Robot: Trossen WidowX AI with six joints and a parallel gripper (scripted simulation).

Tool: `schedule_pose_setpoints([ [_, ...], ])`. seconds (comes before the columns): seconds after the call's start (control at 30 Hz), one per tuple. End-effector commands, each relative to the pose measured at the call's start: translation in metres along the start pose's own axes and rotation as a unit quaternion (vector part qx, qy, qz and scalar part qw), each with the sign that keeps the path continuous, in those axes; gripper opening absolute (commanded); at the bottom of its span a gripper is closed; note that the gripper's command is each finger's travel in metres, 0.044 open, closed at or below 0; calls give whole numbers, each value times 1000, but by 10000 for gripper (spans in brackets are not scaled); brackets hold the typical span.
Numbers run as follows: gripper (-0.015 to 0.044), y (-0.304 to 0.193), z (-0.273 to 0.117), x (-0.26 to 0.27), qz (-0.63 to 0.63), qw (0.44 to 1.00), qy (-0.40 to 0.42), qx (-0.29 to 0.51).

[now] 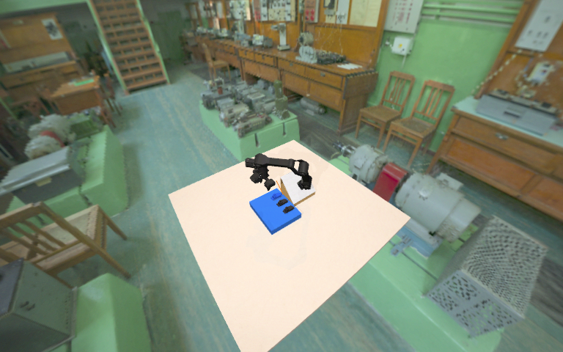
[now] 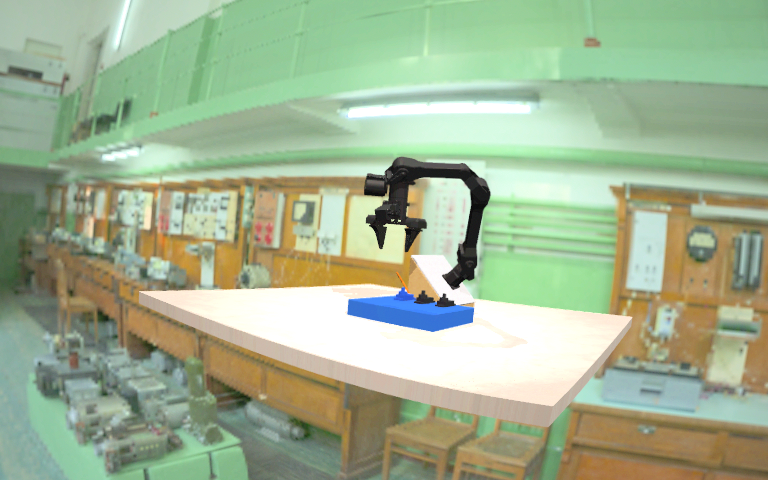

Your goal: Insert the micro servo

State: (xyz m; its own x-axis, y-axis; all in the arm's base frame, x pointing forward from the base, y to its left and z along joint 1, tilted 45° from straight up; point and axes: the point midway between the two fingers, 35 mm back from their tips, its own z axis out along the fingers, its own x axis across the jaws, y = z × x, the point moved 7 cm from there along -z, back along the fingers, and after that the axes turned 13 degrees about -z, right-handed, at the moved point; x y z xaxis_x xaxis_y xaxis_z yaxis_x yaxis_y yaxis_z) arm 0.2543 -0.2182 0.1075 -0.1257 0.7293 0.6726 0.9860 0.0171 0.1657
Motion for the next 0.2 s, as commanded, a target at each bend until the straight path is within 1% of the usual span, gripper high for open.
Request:
schedule_pose_setpoints([
  [0.0,440,0,-1,0,-2,1000,-1,2],
  [0.17,440,0,-1,0,-2,1000,-1,2],
])
